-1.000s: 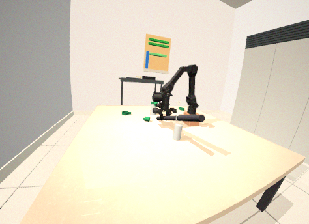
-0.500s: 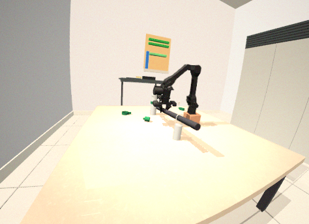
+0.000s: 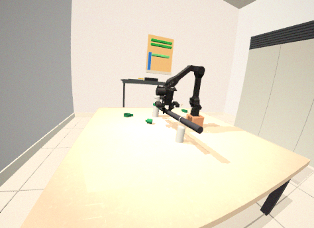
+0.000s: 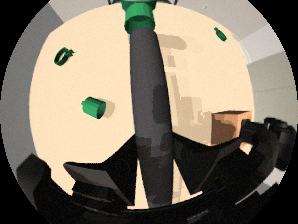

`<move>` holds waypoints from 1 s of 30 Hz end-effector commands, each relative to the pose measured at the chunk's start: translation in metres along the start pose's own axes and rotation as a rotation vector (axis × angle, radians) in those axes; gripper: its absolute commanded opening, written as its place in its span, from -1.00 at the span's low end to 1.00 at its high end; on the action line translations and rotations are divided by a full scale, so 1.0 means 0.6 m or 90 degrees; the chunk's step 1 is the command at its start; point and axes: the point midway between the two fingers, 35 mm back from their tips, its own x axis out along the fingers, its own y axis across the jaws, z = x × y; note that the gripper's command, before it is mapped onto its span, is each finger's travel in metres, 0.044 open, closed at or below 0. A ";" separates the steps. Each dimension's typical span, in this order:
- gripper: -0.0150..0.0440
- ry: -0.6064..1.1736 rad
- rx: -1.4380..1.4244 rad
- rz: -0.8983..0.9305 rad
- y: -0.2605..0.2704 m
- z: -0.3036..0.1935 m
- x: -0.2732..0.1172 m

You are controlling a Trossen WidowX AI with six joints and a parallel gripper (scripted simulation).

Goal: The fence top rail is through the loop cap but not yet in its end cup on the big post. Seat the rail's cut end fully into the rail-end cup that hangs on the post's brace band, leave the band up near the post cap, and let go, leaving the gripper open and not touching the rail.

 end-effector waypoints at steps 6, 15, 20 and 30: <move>-0.49 0.001 0.000 0.000 0.000 0.000 0.000; -0.49 0.001 0.000 0.000 0.004 0.004 -0.005; -0.49 0.001 0.000 0.000 0.006 0.005 -0.007; -0.49 0.001 0.000 0.000 0.011 0.009 -0.011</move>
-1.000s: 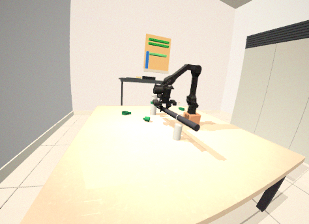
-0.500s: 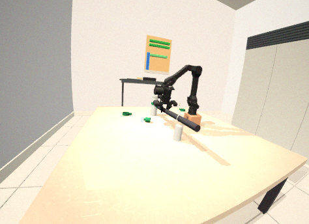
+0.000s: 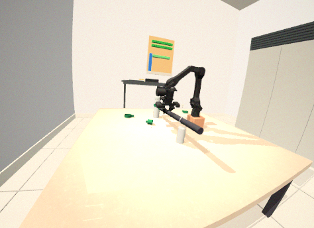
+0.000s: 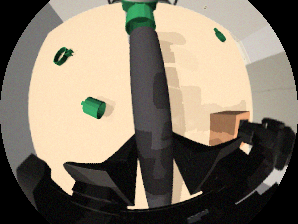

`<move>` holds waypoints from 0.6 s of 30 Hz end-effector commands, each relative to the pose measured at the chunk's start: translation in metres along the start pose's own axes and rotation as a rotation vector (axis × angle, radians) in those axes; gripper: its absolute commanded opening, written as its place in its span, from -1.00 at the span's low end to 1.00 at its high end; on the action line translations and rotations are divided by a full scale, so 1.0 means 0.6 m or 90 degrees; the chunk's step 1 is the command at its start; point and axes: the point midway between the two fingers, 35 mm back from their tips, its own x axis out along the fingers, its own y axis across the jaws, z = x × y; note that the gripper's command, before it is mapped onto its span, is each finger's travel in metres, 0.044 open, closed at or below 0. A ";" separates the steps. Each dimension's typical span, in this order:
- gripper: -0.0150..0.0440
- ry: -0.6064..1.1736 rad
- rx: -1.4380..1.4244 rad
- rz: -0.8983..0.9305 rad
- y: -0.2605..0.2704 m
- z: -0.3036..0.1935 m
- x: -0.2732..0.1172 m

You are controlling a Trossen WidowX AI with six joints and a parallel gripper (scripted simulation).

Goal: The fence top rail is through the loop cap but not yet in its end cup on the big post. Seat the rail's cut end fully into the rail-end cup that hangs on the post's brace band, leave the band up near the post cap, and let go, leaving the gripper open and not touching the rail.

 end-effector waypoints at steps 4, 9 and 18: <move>-0.49 -0.003 0.003 0.008 0.011 0.008 -0.008; -0.49 -0.003 0.003 0.008 0.012 0.010 -0.008; -0.49 -0.002 -0.001 0.002 0.007 0.027 0.002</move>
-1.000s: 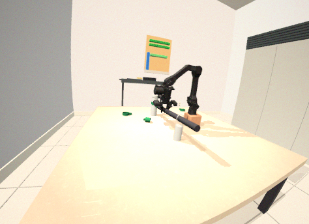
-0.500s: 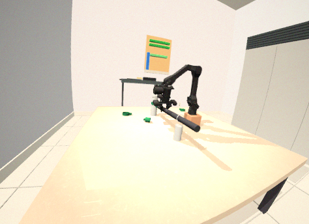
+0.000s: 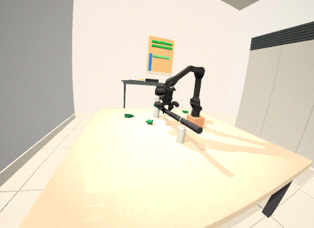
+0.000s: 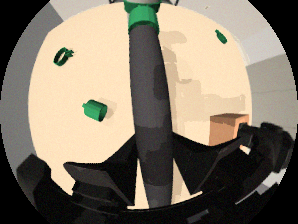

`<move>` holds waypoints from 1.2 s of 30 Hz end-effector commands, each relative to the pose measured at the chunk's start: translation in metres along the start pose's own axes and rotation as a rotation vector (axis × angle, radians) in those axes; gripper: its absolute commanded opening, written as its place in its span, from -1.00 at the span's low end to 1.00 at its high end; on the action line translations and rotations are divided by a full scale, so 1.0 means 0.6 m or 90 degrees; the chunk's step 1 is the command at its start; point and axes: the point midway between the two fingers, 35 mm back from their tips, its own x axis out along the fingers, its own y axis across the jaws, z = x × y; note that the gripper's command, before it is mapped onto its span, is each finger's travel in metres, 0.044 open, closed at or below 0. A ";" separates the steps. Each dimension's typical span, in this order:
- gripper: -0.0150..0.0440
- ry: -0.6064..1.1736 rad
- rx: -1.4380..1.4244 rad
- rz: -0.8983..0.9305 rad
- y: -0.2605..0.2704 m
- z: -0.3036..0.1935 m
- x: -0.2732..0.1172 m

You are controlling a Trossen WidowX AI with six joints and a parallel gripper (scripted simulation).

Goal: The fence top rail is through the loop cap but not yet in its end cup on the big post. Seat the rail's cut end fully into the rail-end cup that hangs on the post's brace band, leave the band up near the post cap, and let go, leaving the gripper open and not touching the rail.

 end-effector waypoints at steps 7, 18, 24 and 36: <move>-0.49 -0.005 0.002 0.000 -0.001 0.023 0.008; -0.49 -0.002 0.002 0.000 -0.001 0.021 0.007; -0.49 0.002 0.001 0.000 -0.001 0.018 0.007; -0.49 -0.002 0.003 0.000 -0.002 0.019 0.004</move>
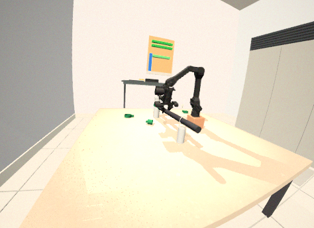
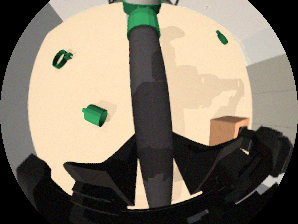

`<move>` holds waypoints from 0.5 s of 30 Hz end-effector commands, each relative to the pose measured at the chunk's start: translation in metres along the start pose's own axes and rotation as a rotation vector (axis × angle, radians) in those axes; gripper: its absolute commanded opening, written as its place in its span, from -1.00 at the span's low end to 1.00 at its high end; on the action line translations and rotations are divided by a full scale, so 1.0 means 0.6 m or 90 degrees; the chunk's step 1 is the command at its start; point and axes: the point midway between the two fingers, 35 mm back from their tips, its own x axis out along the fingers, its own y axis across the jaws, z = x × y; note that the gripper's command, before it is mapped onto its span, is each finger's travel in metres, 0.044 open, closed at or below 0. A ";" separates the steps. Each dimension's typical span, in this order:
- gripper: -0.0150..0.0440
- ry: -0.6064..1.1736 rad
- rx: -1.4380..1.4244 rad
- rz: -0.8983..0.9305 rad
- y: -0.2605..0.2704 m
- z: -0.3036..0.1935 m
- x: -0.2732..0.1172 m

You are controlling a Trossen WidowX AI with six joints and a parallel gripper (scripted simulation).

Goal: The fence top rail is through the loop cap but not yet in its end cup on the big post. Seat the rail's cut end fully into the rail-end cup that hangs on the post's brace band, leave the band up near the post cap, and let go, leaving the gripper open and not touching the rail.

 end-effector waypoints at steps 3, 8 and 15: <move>-0.49 -0.005 0.003 -0.001 -0.002 0.001 -0.003; -0.49 -0.007 0.003 -0.001 -0.002 0.002 -0.005; -0.49 -0.009 0.004 -0.001 -0.003 0.003 -0.007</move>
